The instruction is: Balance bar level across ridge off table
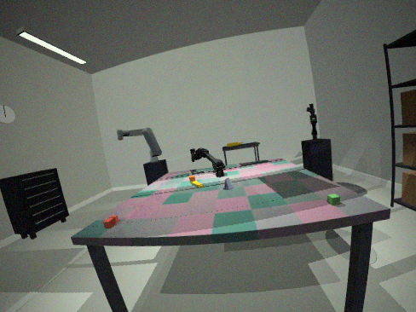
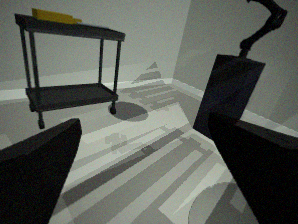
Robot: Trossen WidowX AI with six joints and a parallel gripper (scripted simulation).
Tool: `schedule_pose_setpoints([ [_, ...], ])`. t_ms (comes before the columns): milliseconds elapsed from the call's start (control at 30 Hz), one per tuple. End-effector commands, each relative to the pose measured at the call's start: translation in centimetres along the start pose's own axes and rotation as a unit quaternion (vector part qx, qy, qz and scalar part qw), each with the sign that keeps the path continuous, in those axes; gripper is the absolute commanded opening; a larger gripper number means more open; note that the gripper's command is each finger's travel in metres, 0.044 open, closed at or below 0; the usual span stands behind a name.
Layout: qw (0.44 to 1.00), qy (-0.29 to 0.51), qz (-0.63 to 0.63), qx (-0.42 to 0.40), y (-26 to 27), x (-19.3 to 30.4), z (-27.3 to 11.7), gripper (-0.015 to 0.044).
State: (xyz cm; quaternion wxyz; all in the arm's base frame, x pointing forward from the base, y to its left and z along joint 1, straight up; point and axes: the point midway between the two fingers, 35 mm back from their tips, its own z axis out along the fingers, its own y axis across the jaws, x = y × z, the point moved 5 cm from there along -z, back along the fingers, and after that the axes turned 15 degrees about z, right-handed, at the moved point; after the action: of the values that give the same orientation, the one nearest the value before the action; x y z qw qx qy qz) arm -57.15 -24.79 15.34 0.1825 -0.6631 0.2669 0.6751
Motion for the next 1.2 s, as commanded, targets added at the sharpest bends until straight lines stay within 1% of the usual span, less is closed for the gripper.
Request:
schedule_pose_setpoints([
  [0,1.000,0.001,-0.002,-0.002,0.1,0.0,-0.1,0.0374],
  [67,1.000,0.006,-0.016,-0.018,0.7,-0.1,-1.3,0.0321],
  [100,0.999,0.009,-0.027,-0.030,1.1,-0.2,-2.1,0.0315],
  [367,0.985,0.032,-0.112,-0.126,4.0,-0.9,-9.3,0.0315],
  [633,0.954,0.046,-0.195,-0.221,5.6,-1.5,-16.8,0.0315],
  [900,0.907,0.051,-0.274,-0.315,5.9,-2.0,-24.5,0.0315],
  [1167,0.845,0.047,-0.350,-0.402,4.9,-2.5,-31.9,0.0315],
])
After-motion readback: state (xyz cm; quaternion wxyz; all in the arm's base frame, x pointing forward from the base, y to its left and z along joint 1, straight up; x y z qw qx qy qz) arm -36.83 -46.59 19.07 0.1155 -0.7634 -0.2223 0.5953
